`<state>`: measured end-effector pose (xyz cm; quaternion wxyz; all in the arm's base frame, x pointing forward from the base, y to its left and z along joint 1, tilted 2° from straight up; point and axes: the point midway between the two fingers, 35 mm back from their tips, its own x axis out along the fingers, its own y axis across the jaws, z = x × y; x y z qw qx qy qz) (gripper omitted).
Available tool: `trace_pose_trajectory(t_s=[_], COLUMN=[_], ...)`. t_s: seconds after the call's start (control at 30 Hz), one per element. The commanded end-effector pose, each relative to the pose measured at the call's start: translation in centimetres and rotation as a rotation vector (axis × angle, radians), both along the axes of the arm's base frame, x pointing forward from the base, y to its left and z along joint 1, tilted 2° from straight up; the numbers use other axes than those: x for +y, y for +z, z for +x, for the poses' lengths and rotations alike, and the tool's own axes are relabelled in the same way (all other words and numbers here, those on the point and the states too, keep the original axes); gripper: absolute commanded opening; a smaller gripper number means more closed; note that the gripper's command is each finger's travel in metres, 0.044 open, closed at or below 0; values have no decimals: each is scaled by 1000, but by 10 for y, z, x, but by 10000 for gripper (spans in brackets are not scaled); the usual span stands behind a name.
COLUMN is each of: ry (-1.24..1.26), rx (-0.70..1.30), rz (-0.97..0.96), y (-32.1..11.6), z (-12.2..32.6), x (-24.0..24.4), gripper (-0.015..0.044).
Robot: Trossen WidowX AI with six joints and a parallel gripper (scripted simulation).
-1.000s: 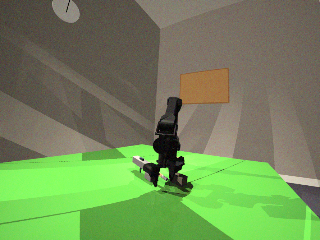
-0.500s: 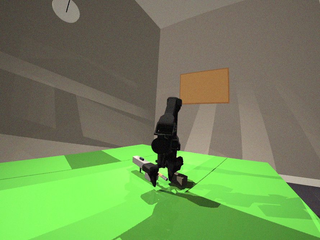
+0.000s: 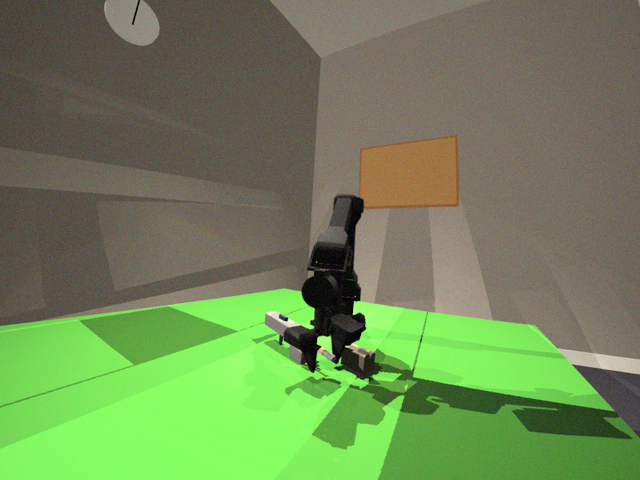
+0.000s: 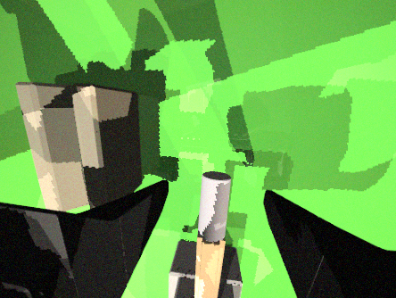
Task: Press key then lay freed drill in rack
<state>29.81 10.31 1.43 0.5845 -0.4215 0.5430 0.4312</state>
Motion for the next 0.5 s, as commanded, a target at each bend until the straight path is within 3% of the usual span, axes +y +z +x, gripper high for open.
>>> trace_pose_trajectory(t_s=[0.0,0.27,0.47], ry=[0,0,0], rx=[-1,-1,-1], rz=[0,0,0], y=[0,0,0], z=[0,0,0], x=[0,0,0], gripper=[230,20,0])
